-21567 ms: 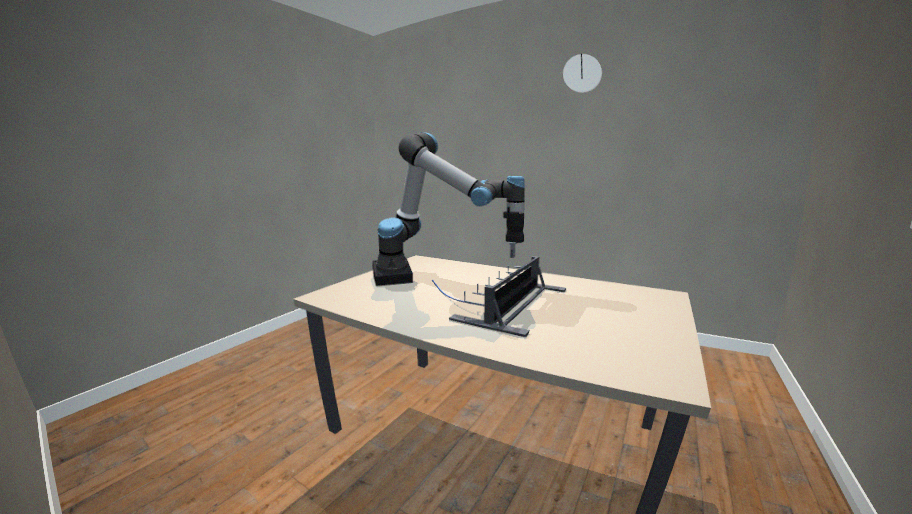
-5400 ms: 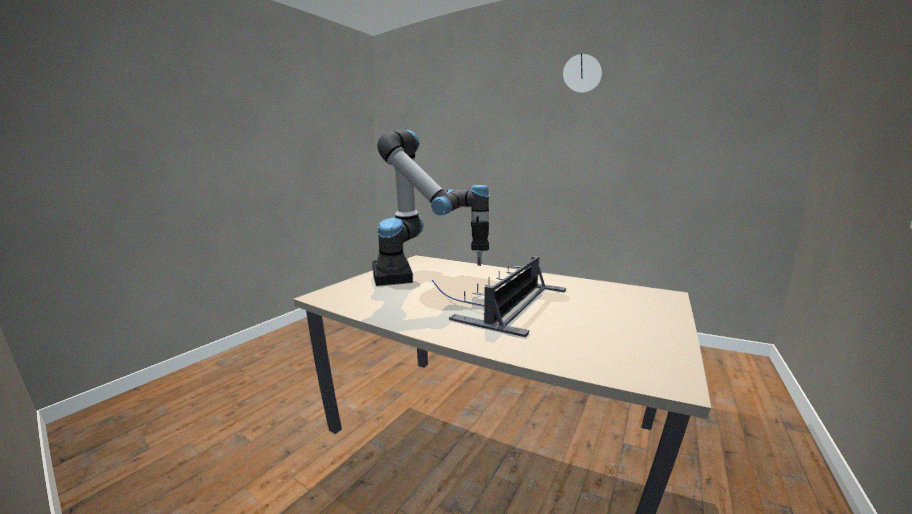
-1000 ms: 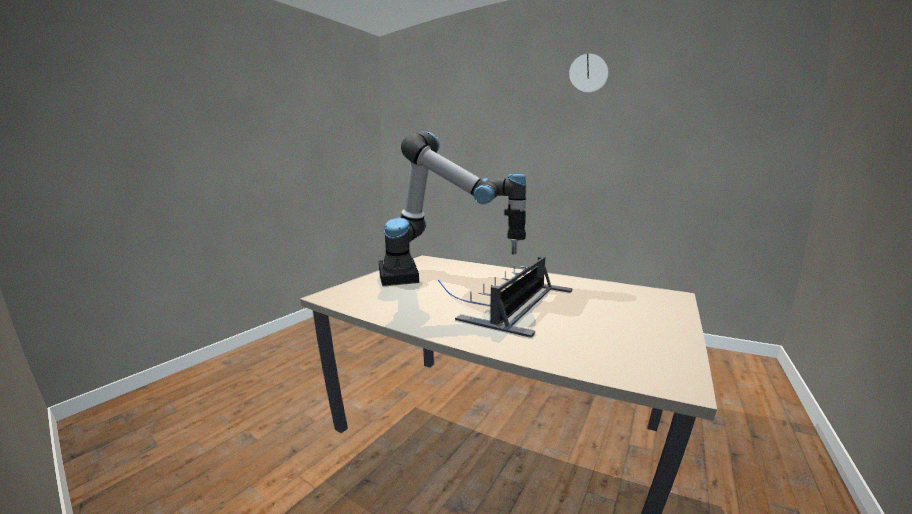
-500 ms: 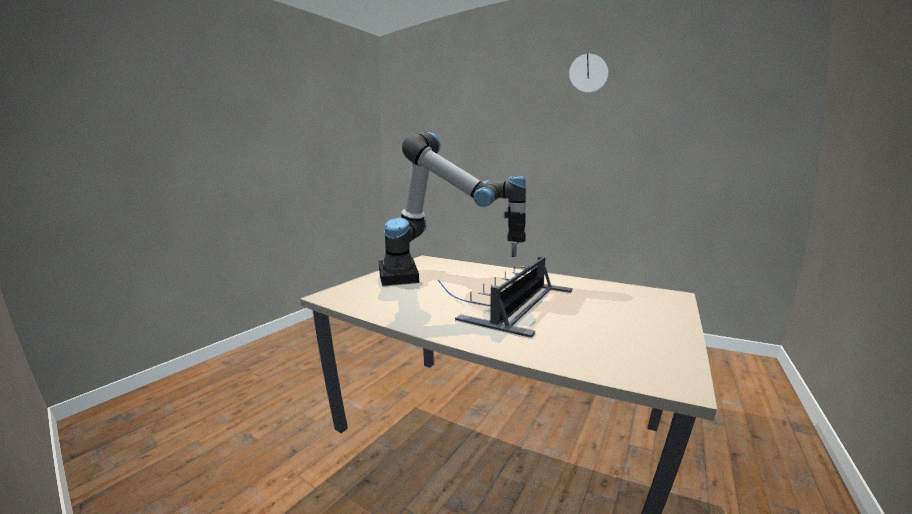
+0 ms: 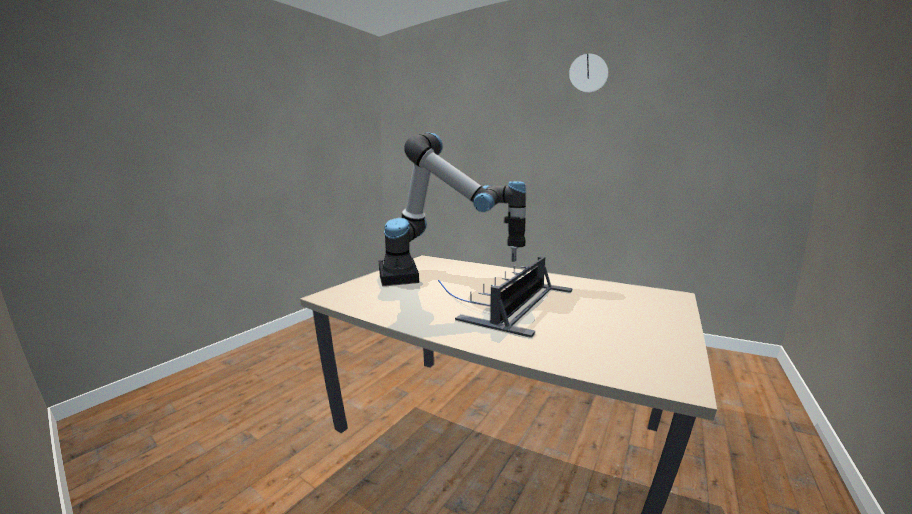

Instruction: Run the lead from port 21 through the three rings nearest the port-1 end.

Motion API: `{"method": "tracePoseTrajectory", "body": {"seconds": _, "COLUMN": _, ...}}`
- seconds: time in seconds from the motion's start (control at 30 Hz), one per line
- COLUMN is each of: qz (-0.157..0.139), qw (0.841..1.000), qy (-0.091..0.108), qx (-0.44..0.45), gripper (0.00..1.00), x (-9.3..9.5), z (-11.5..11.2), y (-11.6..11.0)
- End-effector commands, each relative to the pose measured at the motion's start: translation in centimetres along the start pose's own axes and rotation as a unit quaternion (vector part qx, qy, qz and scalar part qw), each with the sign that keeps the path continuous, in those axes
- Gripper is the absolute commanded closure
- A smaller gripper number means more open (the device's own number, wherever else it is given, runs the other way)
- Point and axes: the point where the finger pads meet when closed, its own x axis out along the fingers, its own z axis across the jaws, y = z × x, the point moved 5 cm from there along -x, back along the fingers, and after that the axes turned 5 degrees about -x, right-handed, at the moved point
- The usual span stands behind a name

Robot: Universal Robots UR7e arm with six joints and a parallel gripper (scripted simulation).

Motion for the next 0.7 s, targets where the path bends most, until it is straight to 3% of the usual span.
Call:
{"method": "tracePoseTrajectory", "body": {"seconds": 0.0, "qz": 0.000, "qw": 1.000, "qy": 0.001, "qx": 0.000, "gripper": 1.00, "x": 0.8, "z": 0.0, "y": 0.0}}
{"method": "tracePoseTrajectory", "body": {"seconds": 0.67, "qz": 0.000, "qw": 1.000, "qy": 0.001, "qx": 0.000, "gripper": 1.00, "x": 4.3, "z": 0.0, "y": 0.0}}
